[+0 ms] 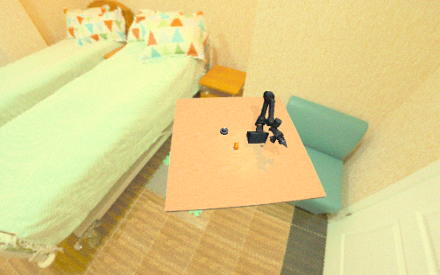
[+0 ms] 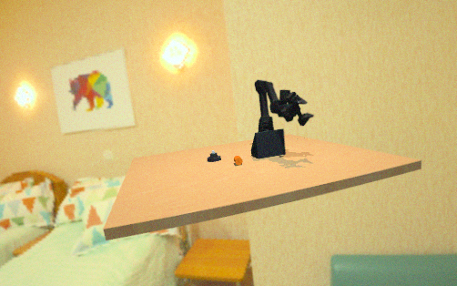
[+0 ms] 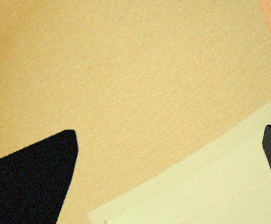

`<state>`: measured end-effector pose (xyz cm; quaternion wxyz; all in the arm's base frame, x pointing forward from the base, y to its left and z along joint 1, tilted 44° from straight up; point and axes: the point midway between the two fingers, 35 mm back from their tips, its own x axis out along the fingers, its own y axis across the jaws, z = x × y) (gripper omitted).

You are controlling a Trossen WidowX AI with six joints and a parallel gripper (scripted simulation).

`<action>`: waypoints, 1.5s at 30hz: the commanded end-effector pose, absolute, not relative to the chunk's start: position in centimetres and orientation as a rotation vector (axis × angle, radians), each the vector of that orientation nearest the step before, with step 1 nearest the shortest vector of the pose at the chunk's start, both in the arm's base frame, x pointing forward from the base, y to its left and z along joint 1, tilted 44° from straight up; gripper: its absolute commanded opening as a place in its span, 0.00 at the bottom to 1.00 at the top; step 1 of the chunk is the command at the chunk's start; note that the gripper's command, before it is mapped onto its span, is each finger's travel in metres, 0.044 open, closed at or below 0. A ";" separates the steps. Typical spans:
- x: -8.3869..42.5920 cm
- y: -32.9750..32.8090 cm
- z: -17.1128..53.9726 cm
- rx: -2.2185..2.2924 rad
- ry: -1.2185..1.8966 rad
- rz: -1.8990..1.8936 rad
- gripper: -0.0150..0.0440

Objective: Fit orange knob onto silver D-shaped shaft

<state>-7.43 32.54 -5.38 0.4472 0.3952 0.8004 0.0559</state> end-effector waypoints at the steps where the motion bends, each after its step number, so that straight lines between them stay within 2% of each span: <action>1: -7.2 32.6 -5.5 0.972 1.969 0.143 0.98; 2: -6.4 32.7 -5.9 0.950 1.932 0.157 1.00; 11: 7.2 30.8 -10.9 0.335 1.448 0.234 1.00; 21: 16.7 24.0 -11.8 -0.371 1.360 0.212 1.00; 30: 21.7 16.3 -10.0 -1.013 1.512 0.287 1.00; 38: 25.0 10.0 -7.1 -1.520 1.783 0.543 1.00; 45: 24.9 9.1 -6.5 -1.566 1.813 0.583 1.00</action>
